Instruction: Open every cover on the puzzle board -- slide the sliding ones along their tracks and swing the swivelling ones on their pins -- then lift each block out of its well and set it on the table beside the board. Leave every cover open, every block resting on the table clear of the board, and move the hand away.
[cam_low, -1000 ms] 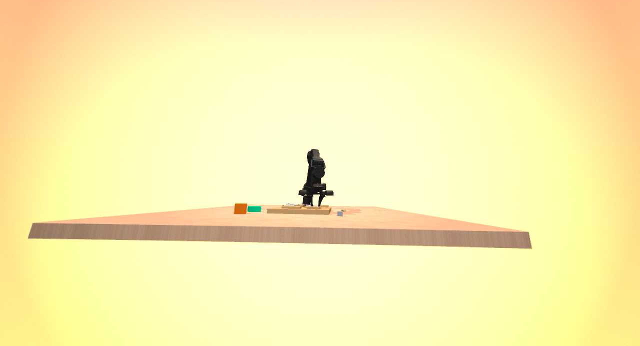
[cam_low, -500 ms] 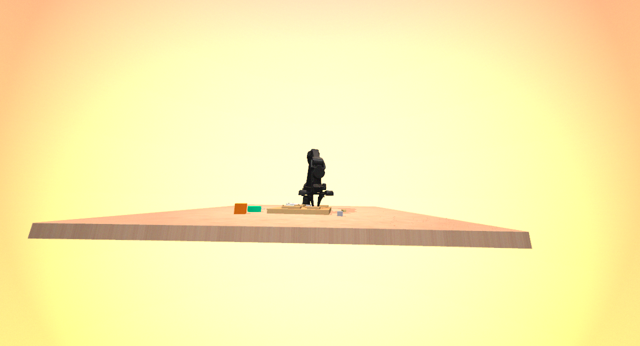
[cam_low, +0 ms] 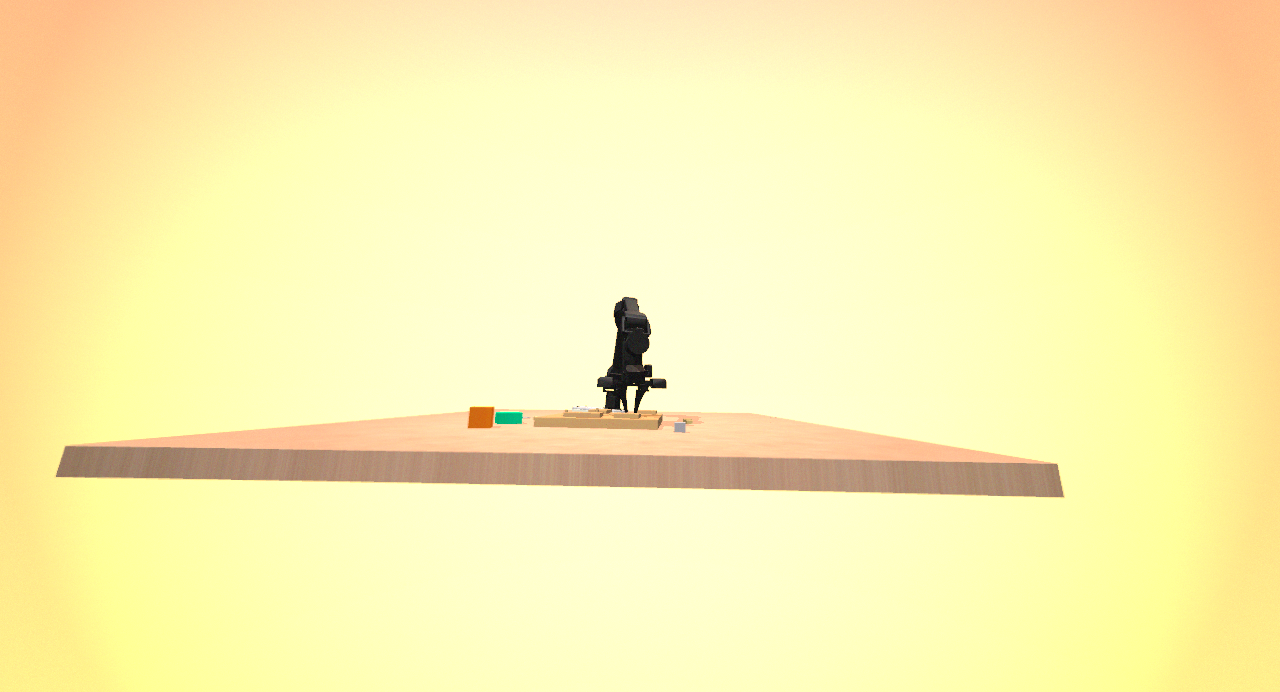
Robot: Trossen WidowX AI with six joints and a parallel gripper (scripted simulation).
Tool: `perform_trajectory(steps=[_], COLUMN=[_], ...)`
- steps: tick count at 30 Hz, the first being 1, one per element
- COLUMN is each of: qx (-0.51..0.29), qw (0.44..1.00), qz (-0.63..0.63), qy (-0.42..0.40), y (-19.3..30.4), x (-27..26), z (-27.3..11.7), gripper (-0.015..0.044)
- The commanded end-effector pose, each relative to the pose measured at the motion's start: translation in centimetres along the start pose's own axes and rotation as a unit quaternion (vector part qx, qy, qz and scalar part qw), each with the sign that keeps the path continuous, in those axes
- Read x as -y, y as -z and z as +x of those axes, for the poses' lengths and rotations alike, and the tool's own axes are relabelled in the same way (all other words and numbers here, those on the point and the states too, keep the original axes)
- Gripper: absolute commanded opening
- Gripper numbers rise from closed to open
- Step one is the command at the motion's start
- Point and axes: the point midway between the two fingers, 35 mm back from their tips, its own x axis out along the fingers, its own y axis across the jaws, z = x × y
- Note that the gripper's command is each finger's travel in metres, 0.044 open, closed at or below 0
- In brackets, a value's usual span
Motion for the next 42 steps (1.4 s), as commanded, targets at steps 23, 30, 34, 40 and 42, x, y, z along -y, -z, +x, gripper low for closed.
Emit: perform_trajectory(steps=[23, 30, 34, 40, 42], qx=[0.009, 0.009, 0.009, 0.009, 0.009], qw=[1.000, 1.000, 1.000, 1.000, 1.000], qz=[0.001, 0.001, 0.001, 0.001, 0.001], qy=[-0.002, -0.002, -0.001, -0.001, -0.001], y=[-0.2, -0.2, -0.2, -0.2, -0.2], x=[0.0, 0.0, 0.0, 0.0, 0.0], z=[-3.9, -4.2, -5.2, -6.8, -7.3], gripper=[0.0080, 0.0080, 0.0080, 0.0080, 0.0080])
